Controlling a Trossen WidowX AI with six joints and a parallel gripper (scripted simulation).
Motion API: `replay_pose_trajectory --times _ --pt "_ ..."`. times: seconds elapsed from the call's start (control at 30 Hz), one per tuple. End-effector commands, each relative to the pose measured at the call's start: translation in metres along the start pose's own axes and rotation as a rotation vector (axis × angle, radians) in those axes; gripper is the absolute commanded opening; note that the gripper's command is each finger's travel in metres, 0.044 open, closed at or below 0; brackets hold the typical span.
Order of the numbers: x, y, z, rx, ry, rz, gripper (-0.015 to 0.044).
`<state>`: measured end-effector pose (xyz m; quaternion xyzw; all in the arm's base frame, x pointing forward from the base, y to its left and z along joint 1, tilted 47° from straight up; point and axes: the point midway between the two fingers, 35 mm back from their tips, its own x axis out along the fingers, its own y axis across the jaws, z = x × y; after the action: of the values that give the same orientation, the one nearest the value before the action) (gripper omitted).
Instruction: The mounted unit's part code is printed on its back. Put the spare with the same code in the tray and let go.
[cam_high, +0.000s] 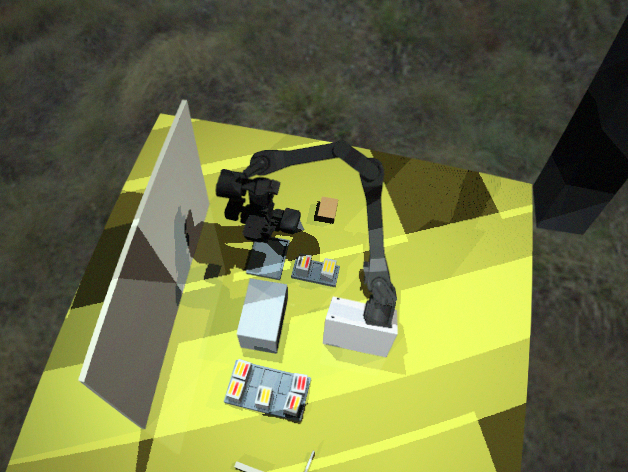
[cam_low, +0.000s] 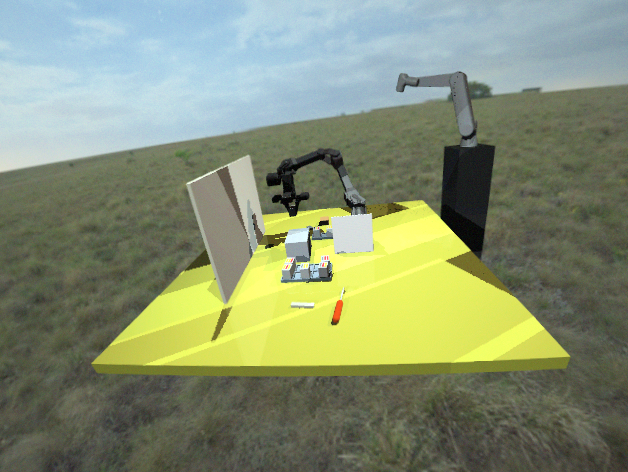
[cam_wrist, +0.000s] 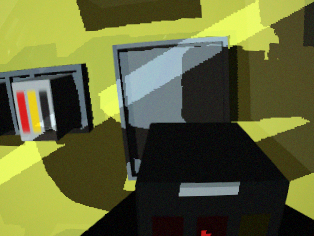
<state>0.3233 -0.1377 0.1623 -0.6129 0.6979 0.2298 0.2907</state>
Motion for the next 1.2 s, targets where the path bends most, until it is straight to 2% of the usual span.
replay_pose_trajectory --times 0.0,1.17 --pt "0.004 -0.001 0.001 -0.004 -0.001 -0.003 0.0" --pt "0.039 -0.004 0.002 -0.003 -0.004 -0.004 0.0"
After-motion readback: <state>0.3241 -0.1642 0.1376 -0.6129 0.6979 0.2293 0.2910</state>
